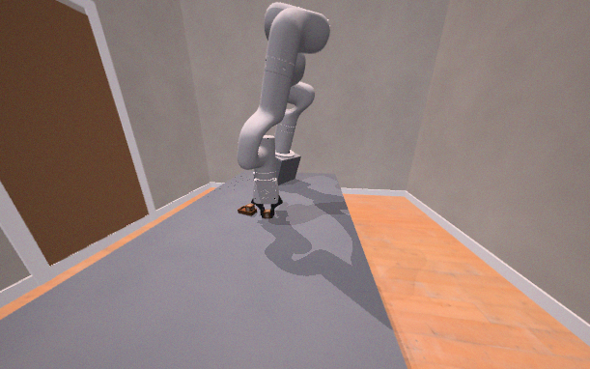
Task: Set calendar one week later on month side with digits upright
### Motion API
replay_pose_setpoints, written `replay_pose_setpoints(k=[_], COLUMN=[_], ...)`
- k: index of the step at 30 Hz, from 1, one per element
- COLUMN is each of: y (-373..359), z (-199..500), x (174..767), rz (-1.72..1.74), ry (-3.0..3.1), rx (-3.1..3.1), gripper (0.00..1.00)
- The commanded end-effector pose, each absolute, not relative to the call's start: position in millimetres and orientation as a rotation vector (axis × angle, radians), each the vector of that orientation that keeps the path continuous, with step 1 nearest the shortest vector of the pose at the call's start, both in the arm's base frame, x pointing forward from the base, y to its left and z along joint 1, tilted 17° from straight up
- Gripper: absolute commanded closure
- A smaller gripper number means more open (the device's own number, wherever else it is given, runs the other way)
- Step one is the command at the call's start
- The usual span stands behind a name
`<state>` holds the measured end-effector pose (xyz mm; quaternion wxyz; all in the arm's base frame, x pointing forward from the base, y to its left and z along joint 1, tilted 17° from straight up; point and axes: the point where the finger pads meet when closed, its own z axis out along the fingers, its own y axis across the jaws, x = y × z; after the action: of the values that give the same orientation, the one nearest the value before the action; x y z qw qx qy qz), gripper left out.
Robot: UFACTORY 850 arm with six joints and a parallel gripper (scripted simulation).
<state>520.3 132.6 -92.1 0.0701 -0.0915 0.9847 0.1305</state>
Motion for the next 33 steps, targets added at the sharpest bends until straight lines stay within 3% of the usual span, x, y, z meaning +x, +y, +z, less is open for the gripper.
replay_pose_setpoints(k=[1, 29, 33], y=[132.5, 132.5, 132.5], z=[-91.6, -91.6, -91.6], x=[521.1, 521.1, 521.1], rz=[0.393, 0.393, 0.393], ry=[2.961, 2.961, 2.961], rx=[-0.275, -0.275, -0.275], gripper=[0.73, 0.73, 0.65])
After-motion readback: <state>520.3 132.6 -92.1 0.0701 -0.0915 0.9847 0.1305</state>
